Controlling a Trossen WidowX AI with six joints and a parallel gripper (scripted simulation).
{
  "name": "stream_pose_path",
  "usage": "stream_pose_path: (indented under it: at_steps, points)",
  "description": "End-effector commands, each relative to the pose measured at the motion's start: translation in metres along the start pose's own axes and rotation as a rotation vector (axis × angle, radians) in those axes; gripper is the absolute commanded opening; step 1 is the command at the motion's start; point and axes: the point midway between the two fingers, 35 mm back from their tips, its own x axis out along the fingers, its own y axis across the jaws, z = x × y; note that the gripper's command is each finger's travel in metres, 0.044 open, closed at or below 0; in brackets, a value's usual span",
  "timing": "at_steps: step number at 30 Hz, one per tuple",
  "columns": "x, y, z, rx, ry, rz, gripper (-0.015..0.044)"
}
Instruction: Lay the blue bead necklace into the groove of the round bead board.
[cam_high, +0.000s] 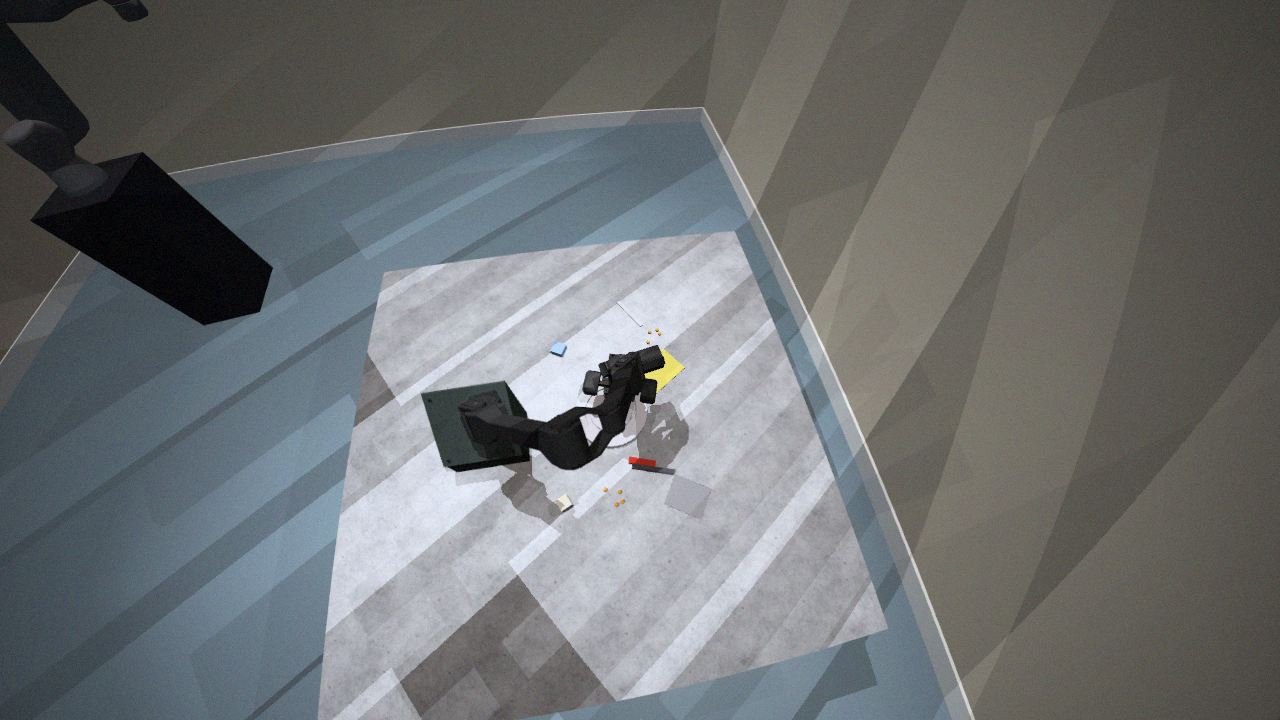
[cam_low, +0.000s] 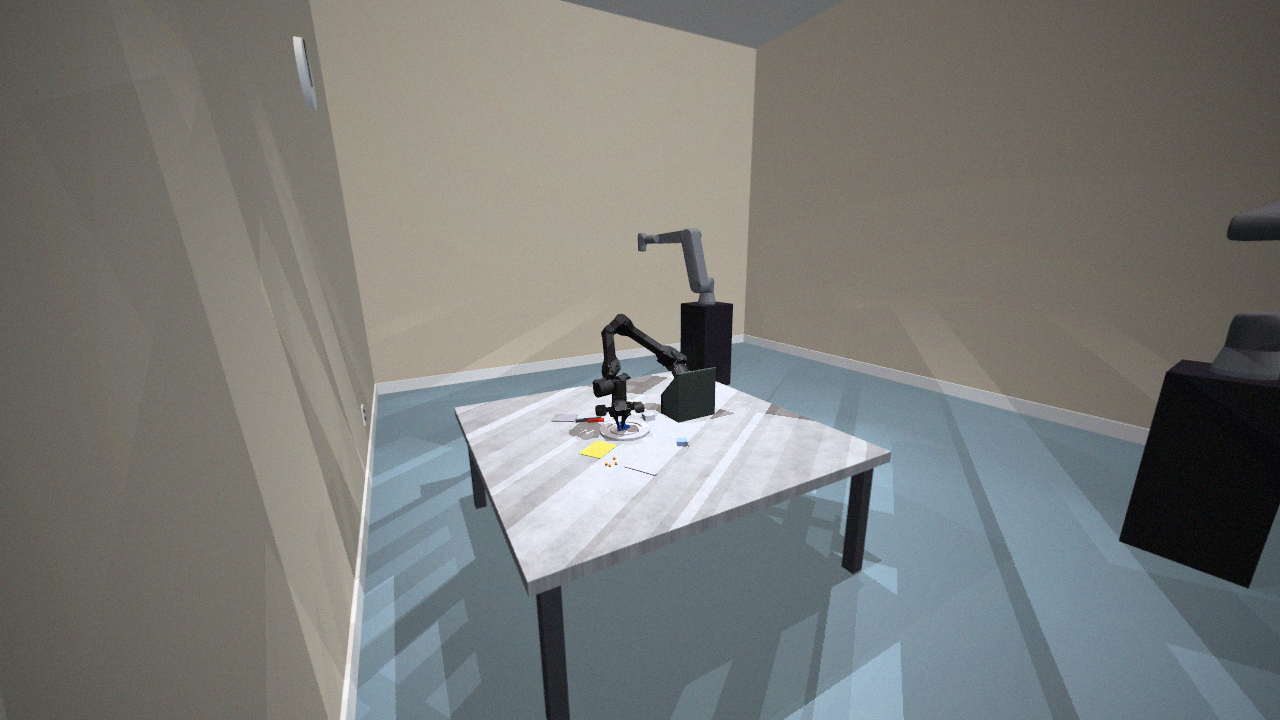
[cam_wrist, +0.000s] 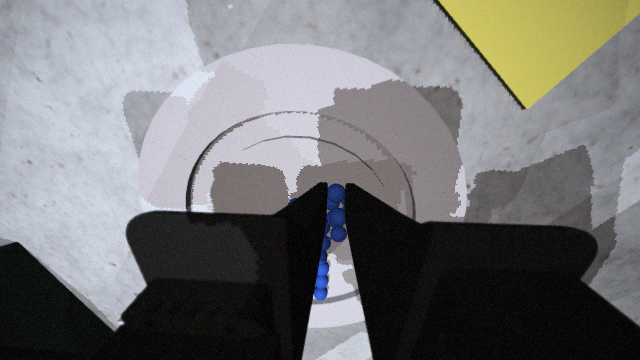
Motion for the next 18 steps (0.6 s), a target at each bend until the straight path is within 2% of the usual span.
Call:
stream_pose_path:
  at_steps: [1,18]
  points:
    - [-0.007,-0.003,0.000,0.007,-0.002,-0.009,0.0000]
    - [-0.007,-0.017,0.019,0.007,-0.002,-0.010,0.0000]
